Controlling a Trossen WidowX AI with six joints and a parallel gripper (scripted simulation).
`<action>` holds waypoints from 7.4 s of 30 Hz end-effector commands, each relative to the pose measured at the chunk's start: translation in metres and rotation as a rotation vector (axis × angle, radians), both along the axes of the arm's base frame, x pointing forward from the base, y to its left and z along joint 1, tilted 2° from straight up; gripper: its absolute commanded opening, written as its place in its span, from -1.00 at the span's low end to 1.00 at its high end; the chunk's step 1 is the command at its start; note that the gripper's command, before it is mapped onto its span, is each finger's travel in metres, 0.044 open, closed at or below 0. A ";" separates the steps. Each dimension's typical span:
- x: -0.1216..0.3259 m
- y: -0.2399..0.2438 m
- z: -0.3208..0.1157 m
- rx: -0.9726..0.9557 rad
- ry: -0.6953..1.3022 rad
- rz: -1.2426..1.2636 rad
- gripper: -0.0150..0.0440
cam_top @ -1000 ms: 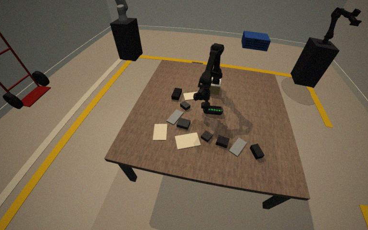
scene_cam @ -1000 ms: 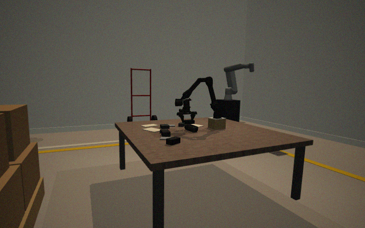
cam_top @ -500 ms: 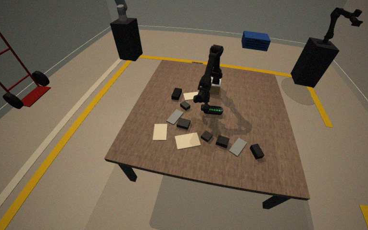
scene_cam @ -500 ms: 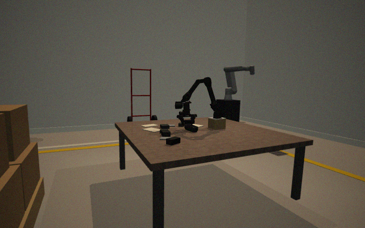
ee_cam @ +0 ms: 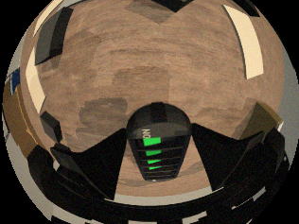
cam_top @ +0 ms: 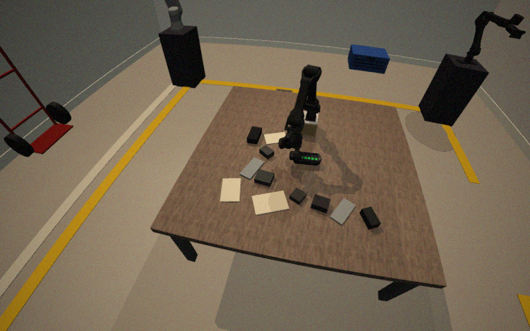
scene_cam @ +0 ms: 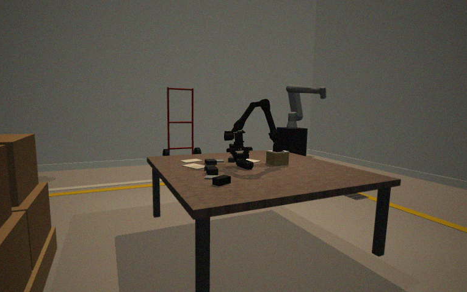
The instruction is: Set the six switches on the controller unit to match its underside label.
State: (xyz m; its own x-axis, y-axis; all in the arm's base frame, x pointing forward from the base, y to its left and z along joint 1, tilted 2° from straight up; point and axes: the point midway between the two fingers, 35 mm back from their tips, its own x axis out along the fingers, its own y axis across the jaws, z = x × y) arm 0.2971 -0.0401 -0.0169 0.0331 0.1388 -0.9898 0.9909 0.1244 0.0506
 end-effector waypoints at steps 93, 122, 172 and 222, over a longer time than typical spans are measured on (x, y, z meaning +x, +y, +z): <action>-0.007 0.040 0.053 -0.135 -0.020 -0.002 0.65; -0.011 0.059 0.066 -0.187 -0.027 -0.005 0.65; -0.017 0.090 0.082 -0.261 -0.036 -0.009 0.65; -0.023 0.127 0.092 -0.346 -0.047 -0.014 0.65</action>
State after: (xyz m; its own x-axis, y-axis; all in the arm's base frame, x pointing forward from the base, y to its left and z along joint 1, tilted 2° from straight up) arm 0.2731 0.0823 0.0742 0.0730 -0.2084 -0.9753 0.9904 0.1305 0.0462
